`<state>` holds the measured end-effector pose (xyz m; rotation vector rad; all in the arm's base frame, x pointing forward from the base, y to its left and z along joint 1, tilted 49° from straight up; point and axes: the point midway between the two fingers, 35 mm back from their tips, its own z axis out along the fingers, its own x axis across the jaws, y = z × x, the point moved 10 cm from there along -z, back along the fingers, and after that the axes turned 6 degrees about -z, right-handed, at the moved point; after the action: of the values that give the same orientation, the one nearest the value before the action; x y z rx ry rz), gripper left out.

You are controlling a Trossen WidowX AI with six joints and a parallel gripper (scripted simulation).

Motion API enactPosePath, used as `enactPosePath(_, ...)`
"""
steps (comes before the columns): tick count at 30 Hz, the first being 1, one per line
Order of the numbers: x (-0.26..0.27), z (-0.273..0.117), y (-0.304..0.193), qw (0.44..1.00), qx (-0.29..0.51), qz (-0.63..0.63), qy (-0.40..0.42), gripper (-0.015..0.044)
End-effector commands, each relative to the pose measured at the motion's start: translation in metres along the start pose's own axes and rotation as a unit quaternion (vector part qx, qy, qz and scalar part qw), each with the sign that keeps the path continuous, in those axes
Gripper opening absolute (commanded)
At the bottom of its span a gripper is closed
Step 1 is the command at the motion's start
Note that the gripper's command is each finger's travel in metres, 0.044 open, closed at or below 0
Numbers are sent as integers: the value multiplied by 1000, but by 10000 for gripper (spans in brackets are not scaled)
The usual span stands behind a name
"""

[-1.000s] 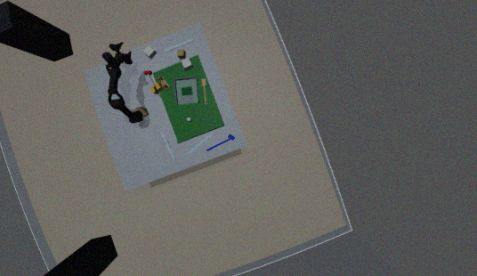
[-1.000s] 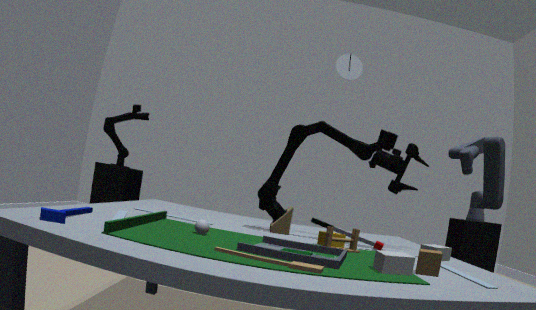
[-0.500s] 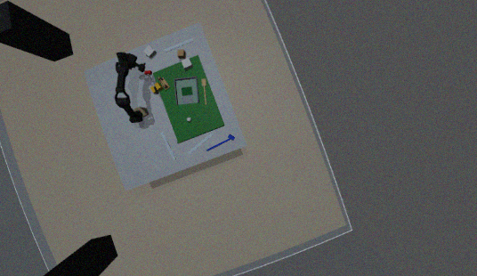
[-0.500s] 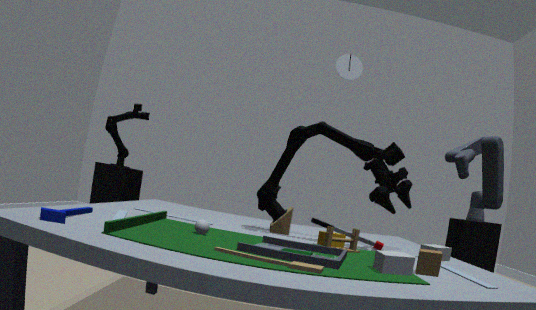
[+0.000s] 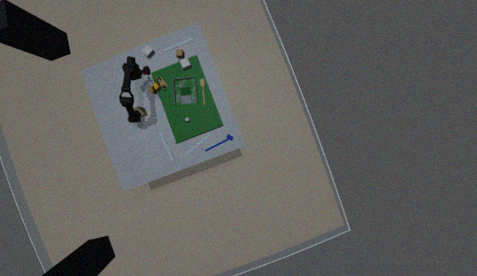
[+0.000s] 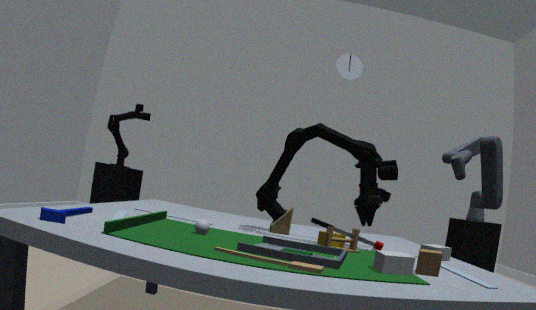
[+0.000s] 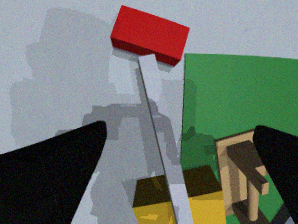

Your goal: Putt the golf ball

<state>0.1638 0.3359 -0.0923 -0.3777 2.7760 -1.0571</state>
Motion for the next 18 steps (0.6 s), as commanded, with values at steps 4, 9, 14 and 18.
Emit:
enactPosePath(4,-5,2,-16,991,39,-121,51,440)
enactPosePath(9,-6,3,-15,991,39,-121,51,440)
enactPosePath(14,-5,22,-16,991,39,-120,51,440)
enactPosePath(18,-4,27,-17,991,39,-120,51,440)
